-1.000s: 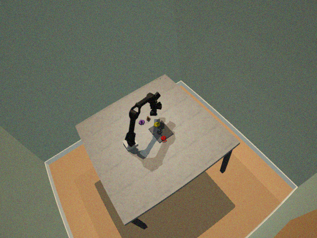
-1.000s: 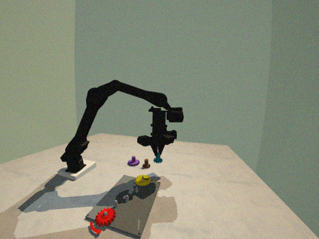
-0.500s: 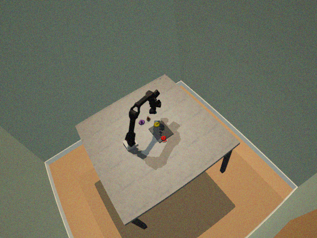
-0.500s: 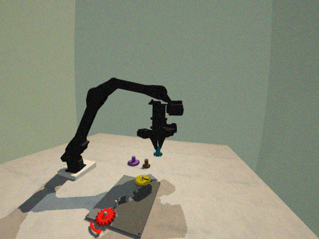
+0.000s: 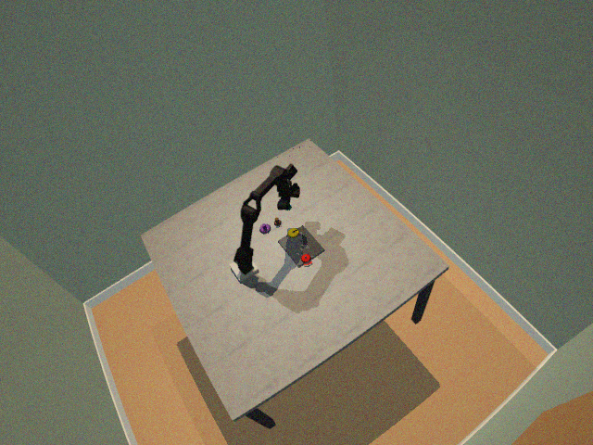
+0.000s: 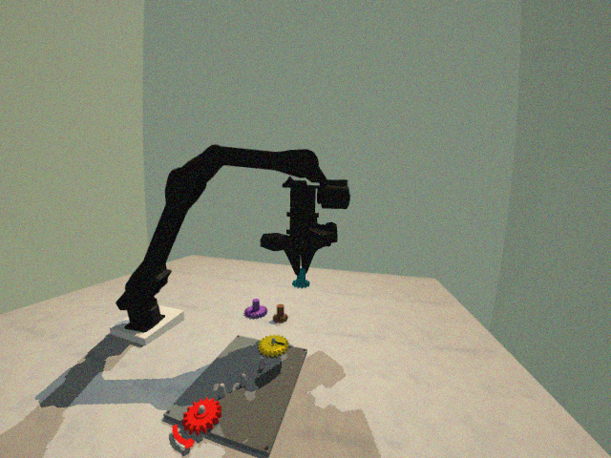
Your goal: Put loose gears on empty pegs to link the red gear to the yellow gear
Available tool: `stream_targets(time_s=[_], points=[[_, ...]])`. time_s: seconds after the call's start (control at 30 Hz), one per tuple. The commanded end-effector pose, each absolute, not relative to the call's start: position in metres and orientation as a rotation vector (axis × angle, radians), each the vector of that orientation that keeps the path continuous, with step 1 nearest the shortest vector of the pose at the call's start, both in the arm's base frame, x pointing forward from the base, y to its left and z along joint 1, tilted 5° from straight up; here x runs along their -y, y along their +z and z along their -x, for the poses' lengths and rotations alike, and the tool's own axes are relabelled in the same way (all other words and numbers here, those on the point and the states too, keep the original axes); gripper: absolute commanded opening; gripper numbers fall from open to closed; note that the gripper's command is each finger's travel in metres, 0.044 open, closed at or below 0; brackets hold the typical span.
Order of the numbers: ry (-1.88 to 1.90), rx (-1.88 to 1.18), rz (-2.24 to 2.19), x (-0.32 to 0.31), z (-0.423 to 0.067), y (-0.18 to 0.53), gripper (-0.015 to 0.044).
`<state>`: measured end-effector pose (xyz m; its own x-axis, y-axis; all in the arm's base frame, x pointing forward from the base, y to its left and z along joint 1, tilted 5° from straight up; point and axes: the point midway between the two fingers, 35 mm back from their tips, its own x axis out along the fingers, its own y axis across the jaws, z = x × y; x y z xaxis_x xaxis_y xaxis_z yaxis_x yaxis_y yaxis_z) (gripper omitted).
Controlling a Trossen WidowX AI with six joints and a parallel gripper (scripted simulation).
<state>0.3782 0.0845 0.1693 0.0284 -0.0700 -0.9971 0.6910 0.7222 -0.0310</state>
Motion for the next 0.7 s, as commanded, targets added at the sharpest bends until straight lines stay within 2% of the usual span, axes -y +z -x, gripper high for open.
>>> stream_targets(time_s=[0.0, 0.67], points=[[-0.635, -1.422, -0.555, -0.085, -0.378, 0.179, 0.0], [-0.637, -1.422, -0.554, -0.054, -0.374, 0.181, 0.0]])
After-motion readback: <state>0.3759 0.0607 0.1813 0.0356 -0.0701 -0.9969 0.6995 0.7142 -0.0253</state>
